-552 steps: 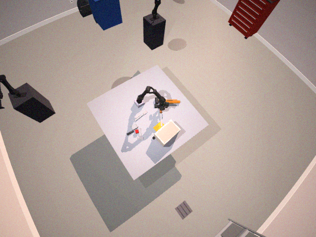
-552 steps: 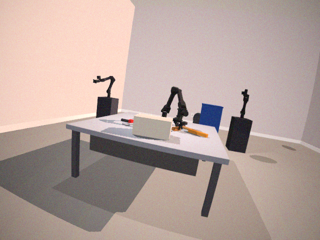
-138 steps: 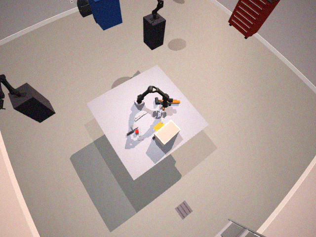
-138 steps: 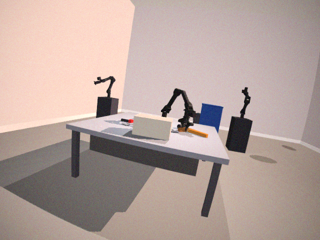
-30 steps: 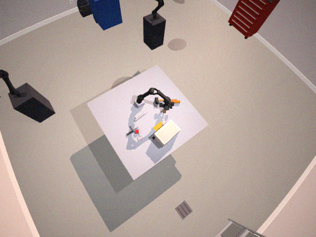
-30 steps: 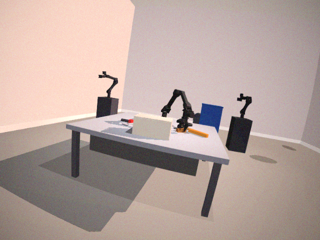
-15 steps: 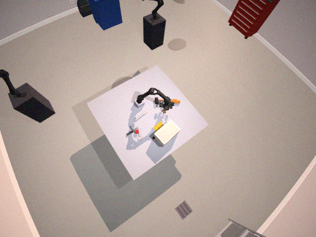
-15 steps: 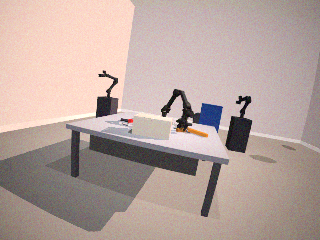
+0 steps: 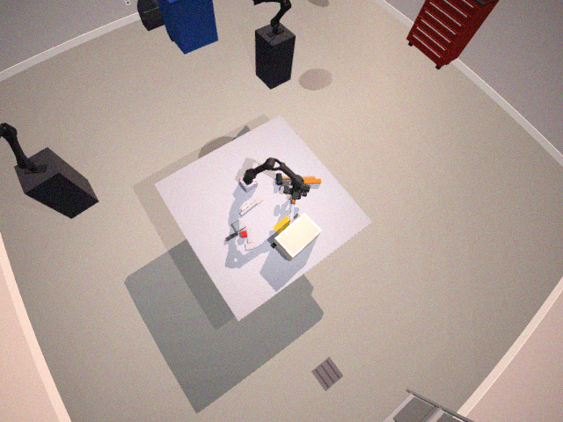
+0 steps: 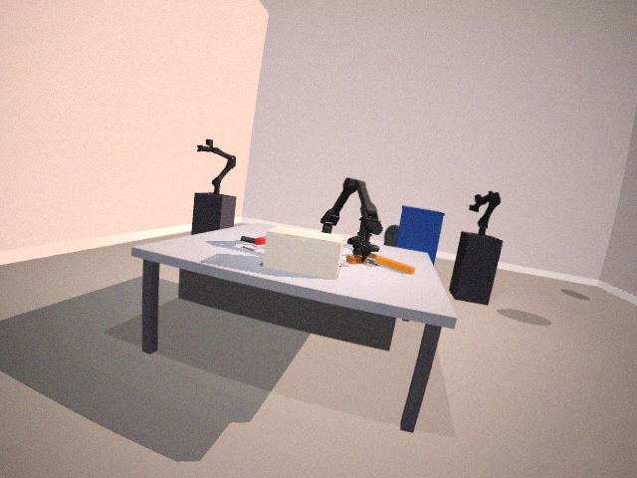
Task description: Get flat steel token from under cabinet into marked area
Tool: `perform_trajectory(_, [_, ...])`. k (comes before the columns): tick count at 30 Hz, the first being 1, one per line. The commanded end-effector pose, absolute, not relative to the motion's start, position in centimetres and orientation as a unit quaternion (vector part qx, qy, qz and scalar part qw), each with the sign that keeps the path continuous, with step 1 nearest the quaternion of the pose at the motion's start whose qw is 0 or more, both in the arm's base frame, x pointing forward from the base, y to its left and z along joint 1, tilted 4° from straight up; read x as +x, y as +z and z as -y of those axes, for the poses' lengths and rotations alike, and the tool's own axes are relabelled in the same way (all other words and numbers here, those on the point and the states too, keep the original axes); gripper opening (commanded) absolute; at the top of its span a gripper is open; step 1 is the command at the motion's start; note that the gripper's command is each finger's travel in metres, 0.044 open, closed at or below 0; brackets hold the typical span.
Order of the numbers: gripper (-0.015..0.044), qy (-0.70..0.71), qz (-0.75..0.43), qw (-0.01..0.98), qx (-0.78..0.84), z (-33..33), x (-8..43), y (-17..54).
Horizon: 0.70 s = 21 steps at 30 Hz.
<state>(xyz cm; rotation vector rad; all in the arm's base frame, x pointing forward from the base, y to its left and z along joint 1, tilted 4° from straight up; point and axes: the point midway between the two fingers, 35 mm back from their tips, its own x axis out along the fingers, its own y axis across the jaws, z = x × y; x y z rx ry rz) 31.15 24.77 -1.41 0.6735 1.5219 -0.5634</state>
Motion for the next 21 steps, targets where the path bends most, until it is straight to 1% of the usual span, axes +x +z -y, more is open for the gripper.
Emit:
perform_trajectory(1, [0.0000, -0.248, -0.666, 0.639, 0.294, -24.1, 31.9, -1.5])
perform_trajectory(21, [0.0000, -0.248, -0.665, 0.641, 0.293, -21.3, 34.6, -1.7])
